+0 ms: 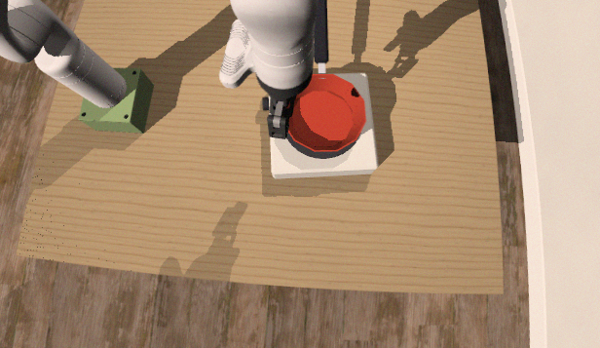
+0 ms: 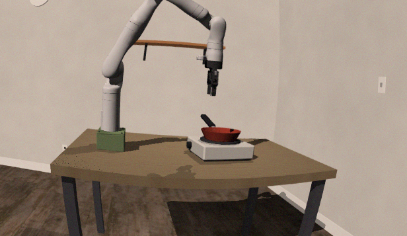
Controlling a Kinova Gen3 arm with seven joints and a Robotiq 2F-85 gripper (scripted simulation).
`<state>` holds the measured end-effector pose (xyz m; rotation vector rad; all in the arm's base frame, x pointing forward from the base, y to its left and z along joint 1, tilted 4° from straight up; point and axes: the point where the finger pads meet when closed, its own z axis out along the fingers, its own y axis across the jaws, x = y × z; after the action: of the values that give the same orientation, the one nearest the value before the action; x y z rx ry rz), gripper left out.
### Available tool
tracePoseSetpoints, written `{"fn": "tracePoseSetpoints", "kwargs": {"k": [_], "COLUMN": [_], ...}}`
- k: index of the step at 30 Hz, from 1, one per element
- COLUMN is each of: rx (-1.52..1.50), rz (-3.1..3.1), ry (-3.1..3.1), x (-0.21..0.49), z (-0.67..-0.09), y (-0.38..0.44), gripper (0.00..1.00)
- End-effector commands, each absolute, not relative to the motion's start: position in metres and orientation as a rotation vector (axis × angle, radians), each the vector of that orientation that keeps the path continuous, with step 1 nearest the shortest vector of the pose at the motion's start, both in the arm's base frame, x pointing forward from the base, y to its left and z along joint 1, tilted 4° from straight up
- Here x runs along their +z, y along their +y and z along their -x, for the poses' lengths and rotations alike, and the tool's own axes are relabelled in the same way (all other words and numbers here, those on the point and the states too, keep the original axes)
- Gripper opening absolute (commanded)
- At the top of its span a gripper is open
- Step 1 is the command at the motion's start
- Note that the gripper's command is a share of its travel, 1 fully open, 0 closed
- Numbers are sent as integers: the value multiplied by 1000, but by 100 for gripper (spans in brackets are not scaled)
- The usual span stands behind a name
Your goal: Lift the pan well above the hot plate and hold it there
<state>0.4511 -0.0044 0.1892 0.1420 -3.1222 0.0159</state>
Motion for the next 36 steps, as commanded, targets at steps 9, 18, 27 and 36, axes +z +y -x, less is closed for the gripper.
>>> {"fn": "tracePoseSetpoints", "kwargs": {"k": [9, 18, 27, 36], "rx": [49, 58, 52, 45], "rz": [-904, -1521, -1976, -2235], "ry": [-2973, -2688, -2365, -2122], "x": [173, 154, 138, 128], "z": [-465, -473, -476, -477], "y": [54, 99, 139, 166], "gripper": [100, 100, 100, 100]}}
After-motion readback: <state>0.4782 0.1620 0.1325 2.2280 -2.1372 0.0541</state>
